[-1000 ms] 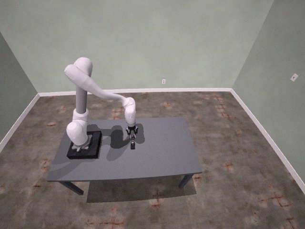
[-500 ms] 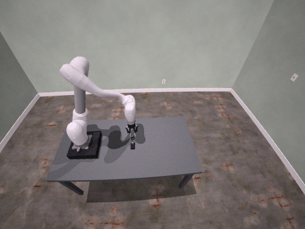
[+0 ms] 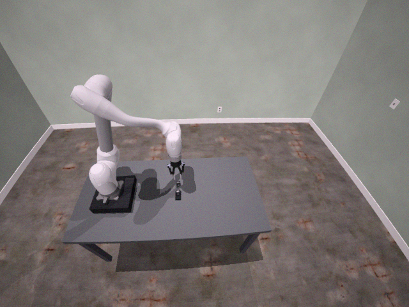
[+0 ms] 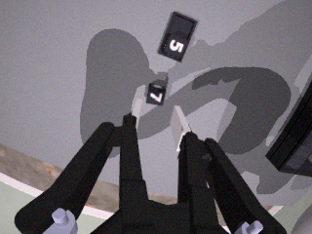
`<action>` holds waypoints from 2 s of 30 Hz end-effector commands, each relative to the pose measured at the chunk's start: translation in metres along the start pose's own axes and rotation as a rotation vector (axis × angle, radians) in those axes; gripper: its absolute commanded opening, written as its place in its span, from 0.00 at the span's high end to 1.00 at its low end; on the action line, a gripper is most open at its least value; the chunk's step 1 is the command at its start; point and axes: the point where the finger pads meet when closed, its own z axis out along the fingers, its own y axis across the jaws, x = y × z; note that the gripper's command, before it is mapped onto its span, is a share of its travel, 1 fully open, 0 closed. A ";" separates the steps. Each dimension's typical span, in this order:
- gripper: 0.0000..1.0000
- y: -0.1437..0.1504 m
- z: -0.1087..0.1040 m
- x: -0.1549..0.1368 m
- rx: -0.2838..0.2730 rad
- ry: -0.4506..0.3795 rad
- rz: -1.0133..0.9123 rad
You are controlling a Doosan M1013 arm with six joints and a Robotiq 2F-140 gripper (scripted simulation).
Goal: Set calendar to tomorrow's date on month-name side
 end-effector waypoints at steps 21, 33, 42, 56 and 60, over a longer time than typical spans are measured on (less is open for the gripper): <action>0.00 0.000 -0.002 0.000 0.000 0.000 0.000; 0.00 0.000 -0.001 0.000 0.000 0.000 0.272; 0.00 0.000 0.001 0.000 0.000 0.000 0.580; 0.00 0.000 0.004 0.001 0.000 -0.001 1.095; 0.00 0.000 0.005 0.001 0.000 -0.001 1.265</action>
